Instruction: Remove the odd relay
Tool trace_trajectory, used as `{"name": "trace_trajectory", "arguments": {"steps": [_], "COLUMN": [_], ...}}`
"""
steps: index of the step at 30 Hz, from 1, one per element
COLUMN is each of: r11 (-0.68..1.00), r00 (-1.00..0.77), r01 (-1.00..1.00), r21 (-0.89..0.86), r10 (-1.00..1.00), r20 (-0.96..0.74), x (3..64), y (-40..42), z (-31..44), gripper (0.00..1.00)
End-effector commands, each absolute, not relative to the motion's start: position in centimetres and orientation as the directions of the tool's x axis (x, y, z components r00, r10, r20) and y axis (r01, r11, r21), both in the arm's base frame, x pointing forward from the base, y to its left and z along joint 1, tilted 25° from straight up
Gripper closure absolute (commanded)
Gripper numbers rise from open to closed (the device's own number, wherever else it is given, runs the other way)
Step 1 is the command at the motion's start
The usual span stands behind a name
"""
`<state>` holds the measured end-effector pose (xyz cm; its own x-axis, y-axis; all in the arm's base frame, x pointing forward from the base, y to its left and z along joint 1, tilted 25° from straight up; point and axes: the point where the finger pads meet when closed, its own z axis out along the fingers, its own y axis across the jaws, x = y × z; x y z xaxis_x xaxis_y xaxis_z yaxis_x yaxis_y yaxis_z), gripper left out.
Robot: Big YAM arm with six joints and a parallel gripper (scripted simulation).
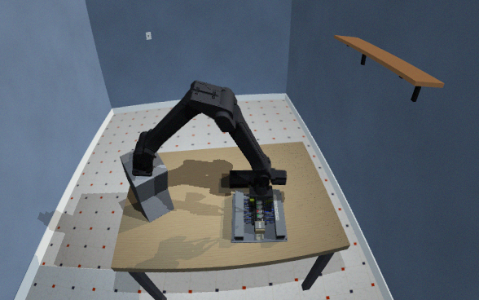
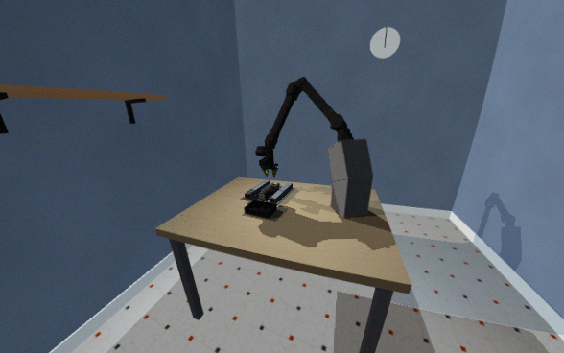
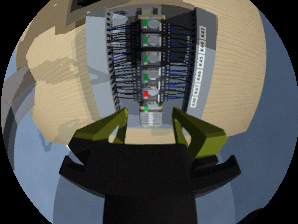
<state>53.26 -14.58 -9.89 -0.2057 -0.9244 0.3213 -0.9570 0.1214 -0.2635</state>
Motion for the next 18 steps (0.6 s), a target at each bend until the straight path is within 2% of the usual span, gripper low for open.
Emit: {"name": "trace_trajectory", "arguments": {"steps": [1, 18], "r11": [0.115, 0.117], "r00": [-0.216, -0.216], "r01": [-0.944, -0.945], "r21": [-0.31, -0.307], "r10": [-0.924, -0.924], "r20": [0.314, 0.315], "x": [54.97, 54.82], "y": [-14.01, -14.06], "z": [-7.9, -8.08], "gripper": [0.41, 0.41]}}
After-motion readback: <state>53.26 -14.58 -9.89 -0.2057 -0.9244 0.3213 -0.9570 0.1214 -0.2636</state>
